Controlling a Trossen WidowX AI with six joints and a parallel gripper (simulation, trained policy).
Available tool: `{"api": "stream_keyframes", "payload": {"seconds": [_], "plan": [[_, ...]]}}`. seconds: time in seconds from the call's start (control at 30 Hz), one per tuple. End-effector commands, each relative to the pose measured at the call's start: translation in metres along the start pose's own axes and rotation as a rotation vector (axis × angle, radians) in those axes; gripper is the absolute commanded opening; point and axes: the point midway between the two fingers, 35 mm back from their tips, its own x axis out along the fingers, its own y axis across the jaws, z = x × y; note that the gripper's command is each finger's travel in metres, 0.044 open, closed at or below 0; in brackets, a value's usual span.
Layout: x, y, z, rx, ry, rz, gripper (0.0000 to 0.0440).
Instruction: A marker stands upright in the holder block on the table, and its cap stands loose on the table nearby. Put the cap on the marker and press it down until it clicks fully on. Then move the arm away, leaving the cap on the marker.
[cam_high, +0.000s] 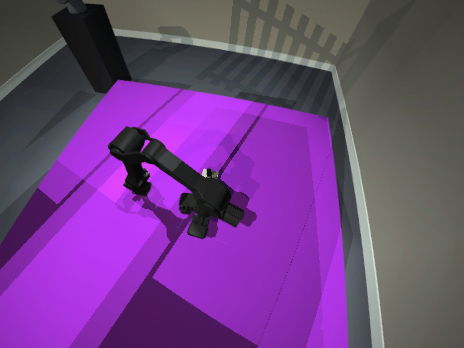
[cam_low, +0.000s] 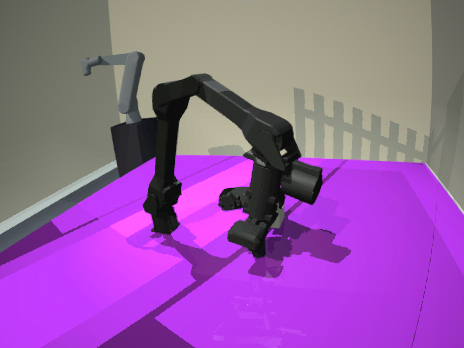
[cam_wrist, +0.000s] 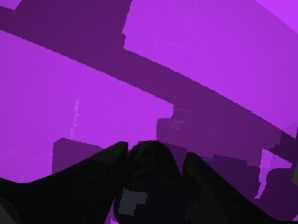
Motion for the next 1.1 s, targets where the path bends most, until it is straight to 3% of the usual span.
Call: {"api": "stream_keyframes", "payload": {"seconds": [0.0, 0.5, 1.07], "plan": [[-0.013, -0.001, -0.003, -0.022, 0.04, 0.023, 0.0068], [-0.066, -0.03, -0.006, -0.112, 0.138, 0.061, 0.0055], [-0.092, -0.098, 0.021, -0.191, 0.138, 0.047, 0.0028]]}}
